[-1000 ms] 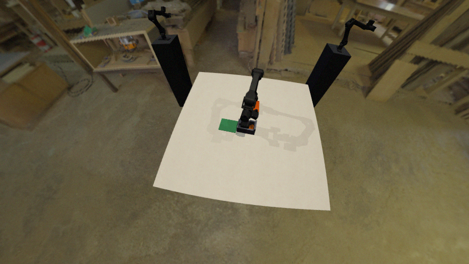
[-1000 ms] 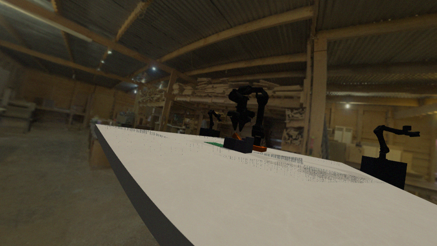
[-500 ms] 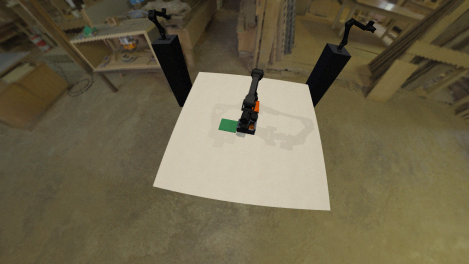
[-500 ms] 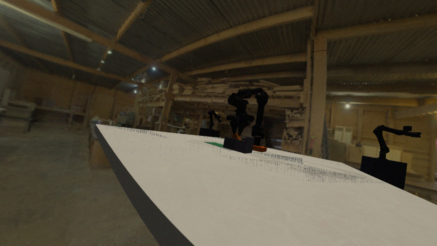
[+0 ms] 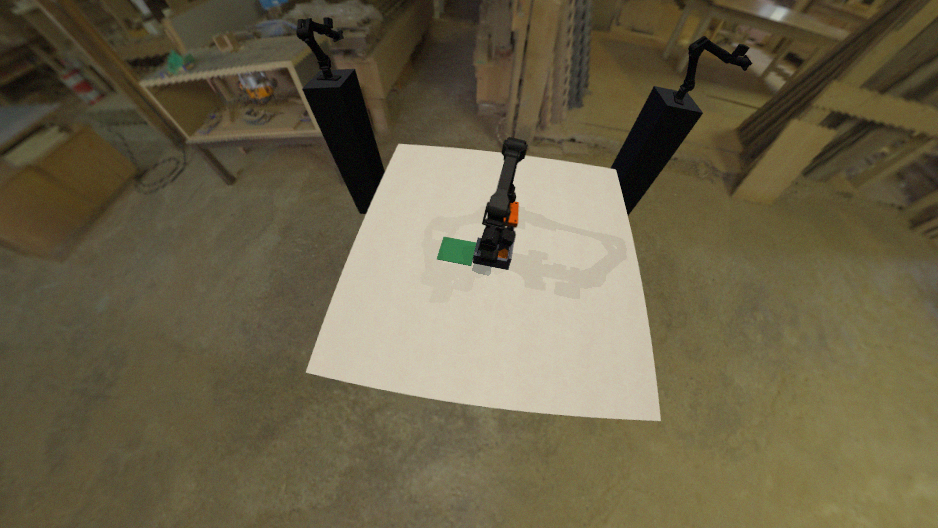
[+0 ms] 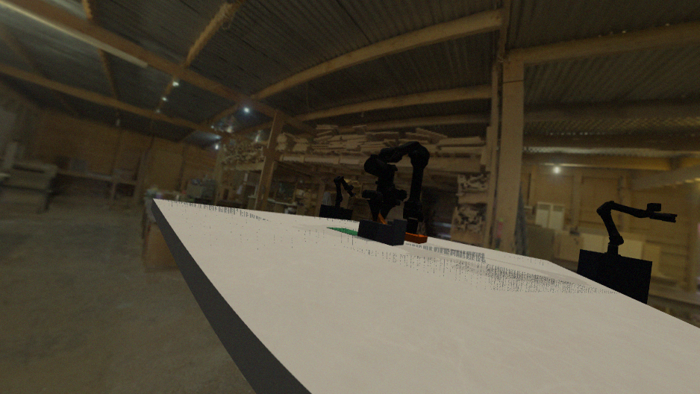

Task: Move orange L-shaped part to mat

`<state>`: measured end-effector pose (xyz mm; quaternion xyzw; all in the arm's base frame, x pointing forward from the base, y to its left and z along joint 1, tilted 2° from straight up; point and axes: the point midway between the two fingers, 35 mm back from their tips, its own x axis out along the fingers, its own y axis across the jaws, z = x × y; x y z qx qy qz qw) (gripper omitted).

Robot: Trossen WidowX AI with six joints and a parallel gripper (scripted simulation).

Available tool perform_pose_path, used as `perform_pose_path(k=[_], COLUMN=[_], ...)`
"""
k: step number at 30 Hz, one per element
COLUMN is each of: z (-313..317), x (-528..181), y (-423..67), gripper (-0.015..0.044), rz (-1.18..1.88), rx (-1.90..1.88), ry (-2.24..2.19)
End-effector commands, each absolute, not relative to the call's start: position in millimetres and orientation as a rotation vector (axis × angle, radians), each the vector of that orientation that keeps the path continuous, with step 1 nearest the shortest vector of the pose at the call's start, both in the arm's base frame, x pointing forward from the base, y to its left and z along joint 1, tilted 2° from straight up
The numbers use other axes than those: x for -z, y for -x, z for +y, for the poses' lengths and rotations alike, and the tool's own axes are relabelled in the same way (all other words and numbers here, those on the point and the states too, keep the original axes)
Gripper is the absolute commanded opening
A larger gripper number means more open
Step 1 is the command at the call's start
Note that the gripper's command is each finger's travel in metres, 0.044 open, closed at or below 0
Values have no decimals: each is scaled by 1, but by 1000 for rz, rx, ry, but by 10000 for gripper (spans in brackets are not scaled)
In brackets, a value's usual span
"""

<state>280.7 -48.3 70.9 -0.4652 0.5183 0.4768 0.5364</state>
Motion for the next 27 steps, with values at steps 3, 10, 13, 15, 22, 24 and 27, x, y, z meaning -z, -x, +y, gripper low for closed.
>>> perform_pose_path(k=[3,10,13,15,22,24,27], z=[-48,-48,-48,-48,-48,-49,-49], x=[-71,-71,-71,-71,-73,-75,-80], y=[-281,-281,-281,-281,-281,-281,-281], gripper=[142,95,56,3,0,0,0], rz=[1233,1233,1233,1233,1234,1234,1235], rx=[-1134,-1134,-1134,-1134,-1134,-1135,-1135], ry=[1108,1108,1108,1108,1108,1108,1108])
